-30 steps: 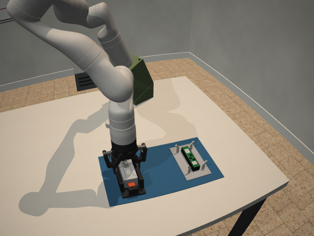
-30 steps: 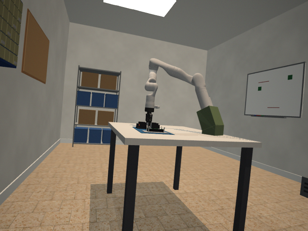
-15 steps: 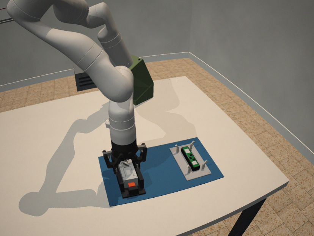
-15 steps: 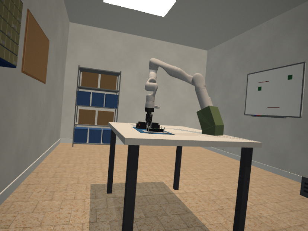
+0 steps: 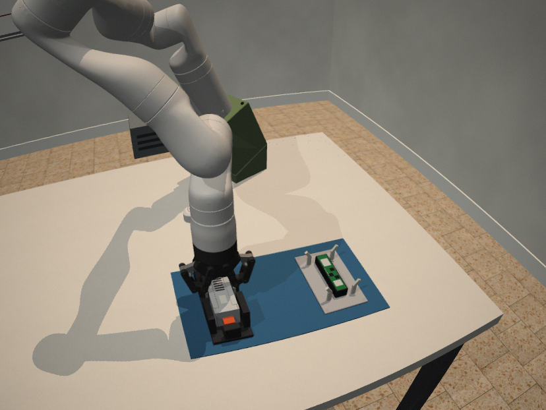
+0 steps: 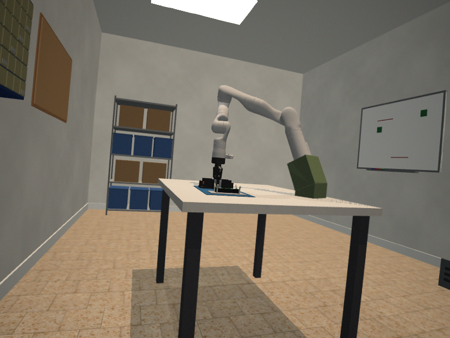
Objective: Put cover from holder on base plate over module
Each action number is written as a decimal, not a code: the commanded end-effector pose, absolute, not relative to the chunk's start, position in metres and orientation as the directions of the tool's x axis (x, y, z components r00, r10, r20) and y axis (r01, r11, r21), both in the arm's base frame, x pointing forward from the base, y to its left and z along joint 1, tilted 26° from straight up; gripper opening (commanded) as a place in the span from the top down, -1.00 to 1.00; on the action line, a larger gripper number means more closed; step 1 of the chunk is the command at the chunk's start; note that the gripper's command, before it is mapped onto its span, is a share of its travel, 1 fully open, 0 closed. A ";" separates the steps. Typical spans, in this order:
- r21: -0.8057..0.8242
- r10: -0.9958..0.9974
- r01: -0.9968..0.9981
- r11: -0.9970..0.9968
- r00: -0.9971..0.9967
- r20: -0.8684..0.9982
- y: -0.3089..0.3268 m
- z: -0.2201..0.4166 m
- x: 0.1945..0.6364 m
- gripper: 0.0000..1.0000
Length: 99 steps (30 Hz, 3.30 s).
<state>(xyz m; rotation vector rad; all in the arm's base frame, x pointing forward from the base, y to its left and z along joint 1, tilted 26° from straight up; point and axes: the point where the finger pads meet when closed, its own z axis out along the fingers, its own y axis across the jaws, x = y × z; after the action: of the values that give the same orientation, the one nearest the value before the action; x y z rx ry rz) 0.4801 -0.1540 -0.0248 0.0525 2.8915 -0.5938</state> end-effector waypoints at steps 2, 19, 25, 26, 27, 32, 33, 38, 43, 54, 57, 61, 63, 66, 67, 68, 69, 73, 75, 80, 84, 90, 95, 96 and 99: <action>-0.387 -0.004 0.072 0.919 -0.981 -0.193 -0.154 -0.024 0.481 1.00; -0.387 -0.004 0.072 0.919 -0.981 -0.193 -0.154 -0.024 0.481 1.00; -0.387 -0.004 0.072 0.919 -0.981 -0.193 -0.154 -0.024 0.481 1.00; -0.387 -0.004 0.072 0.919 -0.981 -0.193 -0.154 -0.024 0.481 1.00; -0.387 -0.004 0.072 0.919 -0.981 -0.193 -0.154 -0.024 0.481 1.00; -0.387 -0.004 0.072 0.919 -0.981 -0.193 -0.154 -0.024 0.481 1.00; -0.387 -0.004 0.072 0.919 -0.981 -0.193 -0.154 -0.024 0.481 1.00; -0.387 -0.004 0.072 0.919 -0.981 -0.193 -0.150 -0.016 0.479 1.00; -0.387 -0.004 0.072 0.919 -0.981 -0.193 -0.144 -0.002 0.476 1.00; -0.387 0.000 0.072 0.919 -0.983 -0.183 -0.141 0.004 0.470 1.00; -0.387 0.000 0.072 0.919 -0.983 -0.183 -0.137 0.012 0.469 1.00; -0.387 0.000 0.072 0.919 -0.983 -0.183 -0.133 0.023 0.467 1.00; -0.387 0.000 0.072 0.919 -0.983 -0.183 -0.131 0.026 0.466 1.00; -0.387 0.000 0.072 0.919 -0.983 -0.183 -0.131 0.026 0.466 1.00; -0.387 0.000 0.072 0.919 -0.983 -0.183 -0.131 0.026 0.466 1.00; -0.387 0.000 0.072 0.919 -0.983 -0.183 -0.131 0.026 0.466 1.00; -0.387 0.000 0.072 0.919 -0.983 -0.183 -0.131 0.026 0.466 1.00; -0.386 0.000 0.071 0.920 -0.984 -0.181 -0.131 0.025 0.465 0.98; -0.386 0.000 0.071 0.920 -0.984 -0.181 -0.131 0.025 0.465 0.98; -0.386 0.000 0.071 0.920 -0.984 -0.181 -0.131 0.025 0.465 0.98; -0.386 0.000 0.071 0.920 -0.984 -0.181 -0.131 0.025 0.465 0.98; -0.386 0.000 0.071 0.920 -0.984 -0.181 -0.131 0.025 0.466 1.00; -0.386 0.000 0.071 0.920 -0.984 -0.181 -0.131 0.025 0.466 1.00; -0.386 0.000 0.071 0.920 -0.984 -0.181 -0.131 0.025 0.466 1.00; -0.386 0.000 0.071 0.920 -0.984 -0.181 -0.131 0.025 0.466 1.00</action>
<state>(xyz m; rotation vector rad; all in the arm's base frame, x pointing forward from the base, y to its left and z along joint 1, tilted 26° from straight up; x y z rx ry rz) 0.4650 -0.1314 0.0241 0.0548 2.9043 -0.5945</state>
